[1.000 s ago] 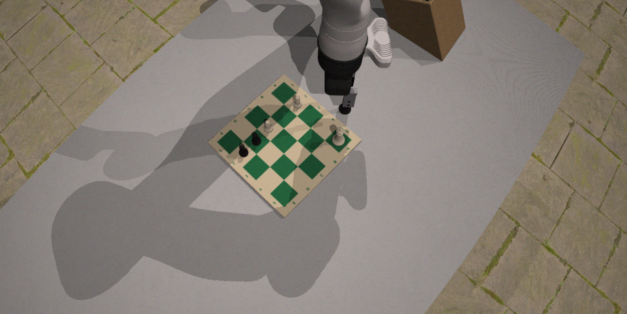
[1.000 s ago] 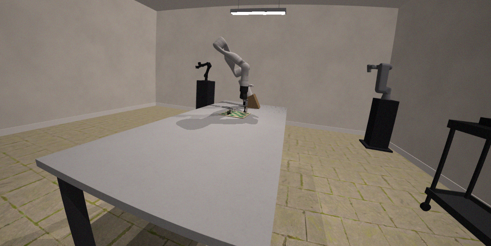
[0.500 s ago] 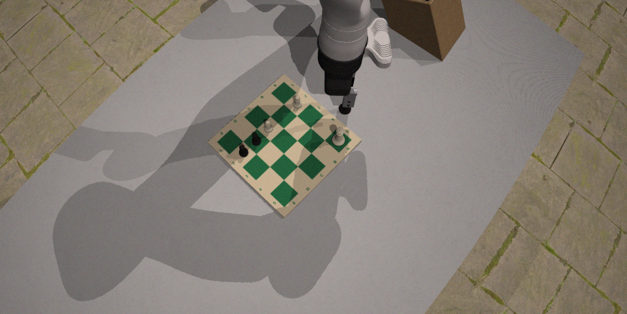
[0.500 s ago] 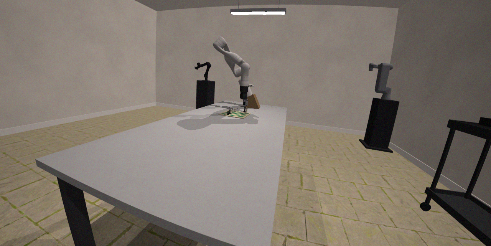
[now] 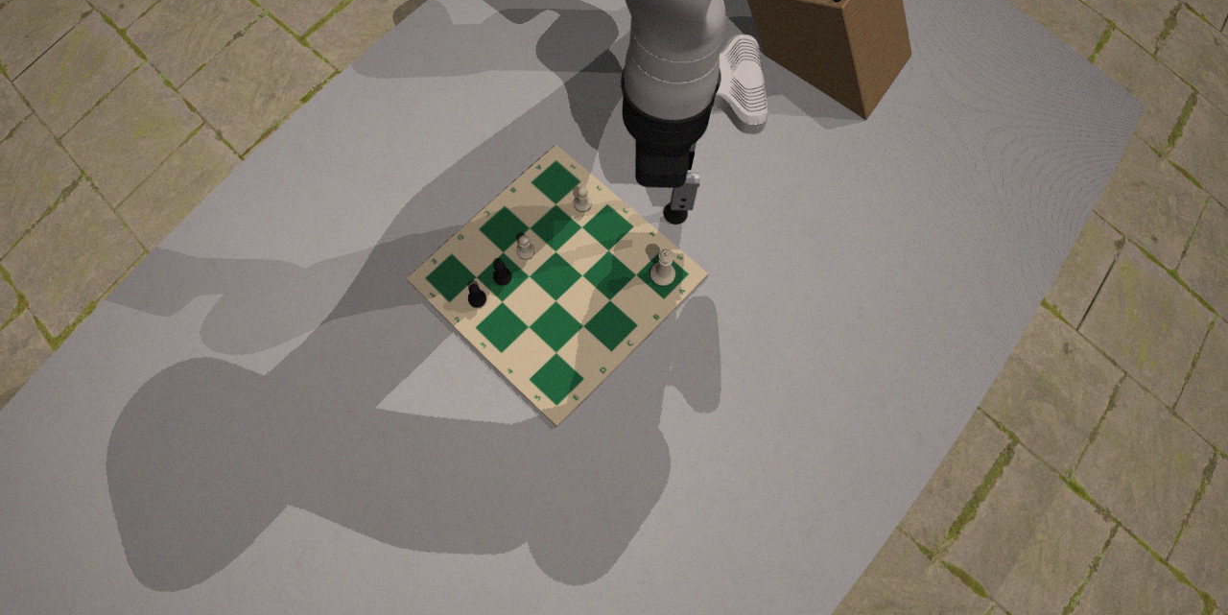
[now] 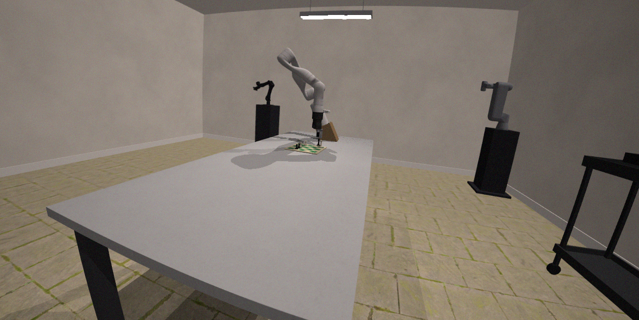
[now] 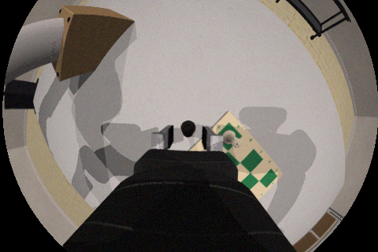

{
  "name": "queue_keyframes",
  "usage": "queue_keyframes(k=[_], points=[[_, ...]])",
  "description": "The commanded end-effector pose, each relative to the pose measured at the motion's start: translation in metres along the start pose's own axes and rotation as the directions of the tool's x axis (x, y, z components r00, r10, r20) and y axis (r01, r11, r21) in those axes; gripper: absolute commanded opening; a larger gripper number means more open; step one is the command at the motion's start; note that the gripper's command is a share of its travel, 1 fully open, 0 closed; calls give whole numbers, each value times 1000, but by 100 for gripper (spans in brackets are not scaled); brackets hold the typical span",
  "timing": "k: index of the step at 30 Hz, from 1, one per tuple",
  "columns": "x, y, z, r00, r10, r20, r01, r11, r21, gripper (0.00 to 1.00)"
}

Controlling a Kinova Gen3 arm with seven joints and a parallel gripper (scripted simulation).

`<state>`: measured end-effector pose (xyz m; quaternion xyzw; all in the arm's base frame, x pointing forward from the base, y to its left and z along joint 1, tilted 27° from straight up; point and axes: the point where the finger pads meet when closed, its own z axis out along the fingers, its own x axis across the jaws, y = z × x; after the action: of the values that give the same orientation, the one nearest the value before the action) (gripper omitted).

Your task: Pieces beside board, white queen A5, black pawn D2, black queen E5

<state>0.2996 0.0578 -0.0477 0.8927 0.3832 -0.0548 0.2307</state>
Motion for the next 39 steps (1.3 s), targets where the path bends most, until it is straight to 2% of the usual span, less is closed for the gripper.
queue_keyframes(k=[1,22,39], points=[[1,0,-1,1000,0,-2,0,1000,0,79],[1,0,2,1000,0,-2,0,1000,0,79],[1,0,33,1000,0,-2,0,1000,0,79]])
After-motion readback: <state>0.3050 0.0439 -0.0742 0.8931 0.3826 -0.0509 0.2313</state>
